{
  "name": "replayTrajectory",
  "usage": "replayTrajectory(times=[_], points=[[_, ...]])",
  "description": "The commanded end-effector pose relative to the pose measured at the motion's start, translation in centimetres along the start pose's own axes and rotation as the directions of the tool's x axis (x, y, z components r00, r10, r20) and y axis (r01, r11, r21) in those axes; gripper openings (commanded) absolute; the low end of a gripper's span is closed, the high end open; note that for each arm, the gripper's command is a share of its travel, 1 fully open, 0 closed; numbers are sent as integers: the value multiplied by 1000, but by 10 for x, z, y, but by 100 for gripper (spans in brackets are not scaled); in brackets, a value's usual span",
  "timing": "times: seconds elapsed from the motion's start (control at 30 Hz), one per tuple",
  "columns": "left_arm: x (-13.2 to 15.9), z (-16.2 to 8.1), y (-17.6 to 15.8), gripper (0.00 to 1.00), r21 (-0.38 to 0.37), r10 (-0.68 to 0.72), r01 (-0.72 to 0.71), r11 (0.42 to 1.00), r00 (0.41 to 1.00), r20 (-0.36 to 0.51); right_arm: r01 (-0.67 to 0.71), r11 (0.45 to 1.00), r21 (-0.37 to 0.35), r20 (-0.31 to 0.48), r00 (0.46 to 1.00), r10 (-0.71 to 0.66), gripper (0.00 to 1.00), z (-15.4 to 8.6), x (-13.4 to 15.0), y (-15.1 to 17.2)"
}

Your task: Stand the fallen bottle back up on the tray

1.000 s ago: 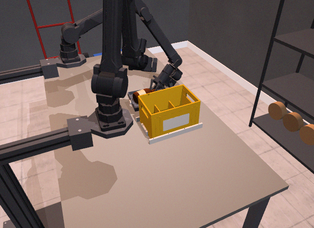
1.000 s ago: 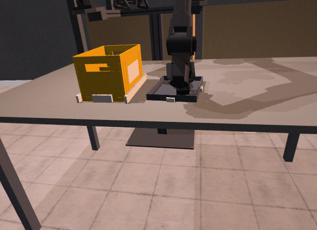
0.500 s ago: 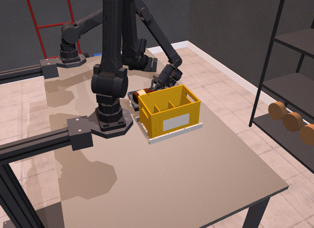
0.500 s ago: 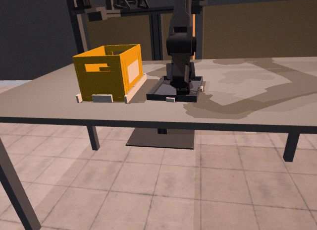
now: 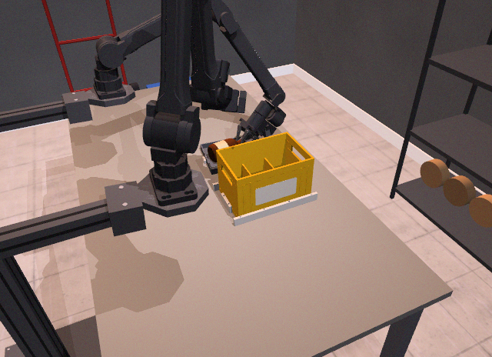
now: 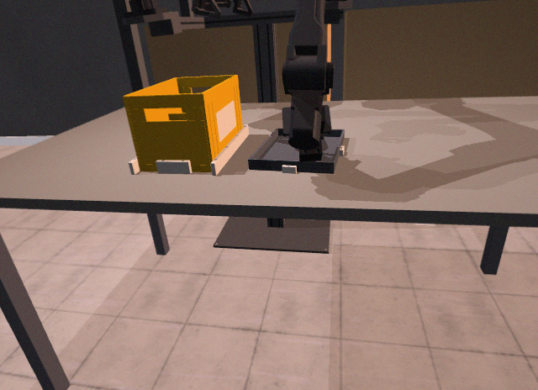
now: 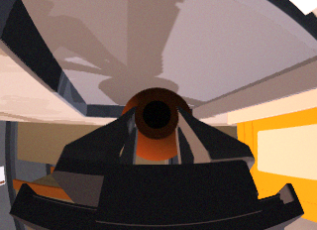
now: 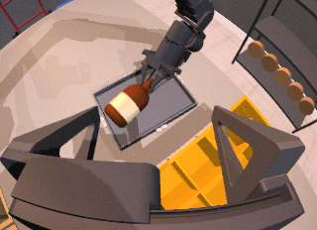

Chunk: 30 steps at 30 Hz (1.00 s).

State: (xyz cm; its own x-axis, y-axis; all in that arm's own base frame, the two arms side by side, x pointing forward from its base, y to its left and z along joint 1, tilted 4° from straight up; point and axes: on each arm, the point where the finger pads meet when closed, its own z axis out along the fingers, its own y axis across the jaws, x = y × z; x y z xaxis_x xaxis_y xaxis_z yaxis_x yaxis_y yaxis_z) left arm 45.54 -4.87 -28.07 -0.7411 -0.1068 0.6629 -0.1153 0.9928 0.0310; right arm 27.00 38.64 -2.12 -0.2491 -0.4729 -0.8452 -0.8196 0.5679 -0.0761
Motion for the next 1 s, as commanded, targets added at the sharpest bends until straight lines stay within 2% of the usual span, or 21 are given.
replayTrajectory(times=[0.0, 0.13, 0.33, 0.43, 0.53, 0.8, 0.97], points=[[4, -17, -1, 24, 4, 1, -1, 1000, 1000, 25, -2, 1000, 0, 27, 1000, 2, 100, 2, -11, 0], [14, -23, -3, 24, 0, 4, -4, 1000, 1000, 18, -2, 1000, 0, 27, 1000, 2, 100, 2, -11, 0], [51, -56, -6, 24, -3, -2, 2, 1000, 1000, 13, -2, 1000, 0, 27, 1000, 2, 100, 2, -11, 0], [61, -65, -4, 24, 0, -5, 5, 1000, 1000, 13, -2, 1000, 0, 27, 1000, 2, 100, 2, -11, 0], [61, -66, -5, 24, 1, -8, 8, 1000, 1000, 24, -2, 1000, 0, 27, 1000, 2, 100, 2, -11, 0], [100, -76, -12, 24, -2, -6, 6, 1000, 1000, 24, -2, 1000, 0, 27, 1000, 2, 100, 2, -11, 0], [107, -80, -11, 24, 7, 12, -12, 1000, 998, 54, -2, 1000, 0, 27, 1000, 2, 100, 2, -11, 0]])
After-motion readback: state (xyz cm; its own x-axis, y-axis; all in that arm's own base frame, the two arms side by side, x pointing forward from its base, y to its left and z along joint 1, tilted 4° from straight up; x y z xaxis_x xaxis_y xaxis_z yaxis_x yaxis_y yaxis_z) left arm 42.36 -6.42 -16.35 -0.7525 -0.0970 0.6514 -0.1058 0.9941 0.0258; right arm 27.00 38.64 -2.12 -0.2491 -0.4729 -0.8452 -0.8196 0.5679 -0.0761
